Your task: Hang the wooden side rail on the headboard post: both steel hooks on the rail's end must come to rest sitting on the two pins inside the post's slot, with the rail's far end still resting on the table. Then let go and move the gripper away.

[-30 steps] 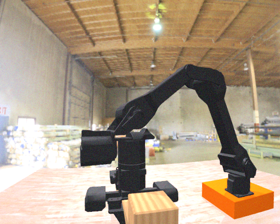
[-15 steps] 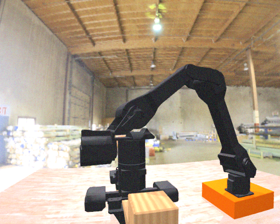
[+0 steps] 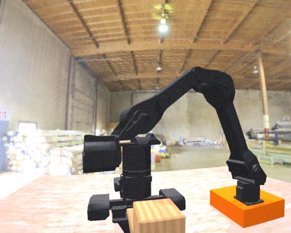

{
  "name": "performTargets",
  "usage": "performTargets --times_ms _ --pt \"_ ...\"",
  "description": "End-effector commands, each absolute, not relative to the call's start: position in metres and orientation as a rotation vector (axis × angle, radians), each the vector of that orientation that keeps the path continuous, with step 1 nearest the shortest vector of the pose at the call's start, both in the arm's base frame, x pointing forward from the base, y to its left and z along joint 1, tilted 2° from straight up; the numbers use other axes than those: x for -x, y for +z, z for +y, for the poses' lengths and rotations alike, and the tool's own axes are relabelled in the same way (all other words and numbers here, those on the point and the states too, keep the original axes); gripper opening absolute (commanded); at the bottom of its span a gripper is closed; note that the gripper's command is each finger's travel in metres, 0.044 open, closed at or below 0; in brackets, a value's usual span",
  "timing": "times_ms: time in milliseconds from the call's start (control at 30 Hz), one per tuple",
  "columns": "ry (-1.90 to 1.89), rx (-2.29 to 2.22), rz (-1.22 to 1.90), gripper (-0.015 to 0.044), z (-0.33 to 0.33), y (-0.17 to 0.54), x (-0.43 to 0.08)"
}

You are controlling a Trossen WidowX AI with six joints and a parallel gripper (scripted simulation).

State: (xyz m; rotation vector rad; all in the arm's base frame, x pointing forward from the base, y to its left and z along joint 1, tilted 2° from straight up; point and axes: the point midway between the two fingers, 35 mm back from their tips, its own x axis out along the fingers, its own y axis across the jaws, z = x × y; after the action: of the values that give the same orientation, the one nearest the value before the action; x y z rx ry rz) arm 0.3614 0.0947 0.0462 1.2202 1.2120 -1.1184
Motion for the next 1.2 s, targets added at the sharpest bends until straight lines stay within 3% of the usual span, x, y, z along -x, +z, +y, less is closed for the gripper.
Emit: performTargets --times_ms 0,1167 --pt "-1.115 -1.226 1.212 0.0 0.0965 0.0467 -0.3619" --pt "-1.115 -1.226 1.212 0.0 0.0995 0.048 -0.3624"
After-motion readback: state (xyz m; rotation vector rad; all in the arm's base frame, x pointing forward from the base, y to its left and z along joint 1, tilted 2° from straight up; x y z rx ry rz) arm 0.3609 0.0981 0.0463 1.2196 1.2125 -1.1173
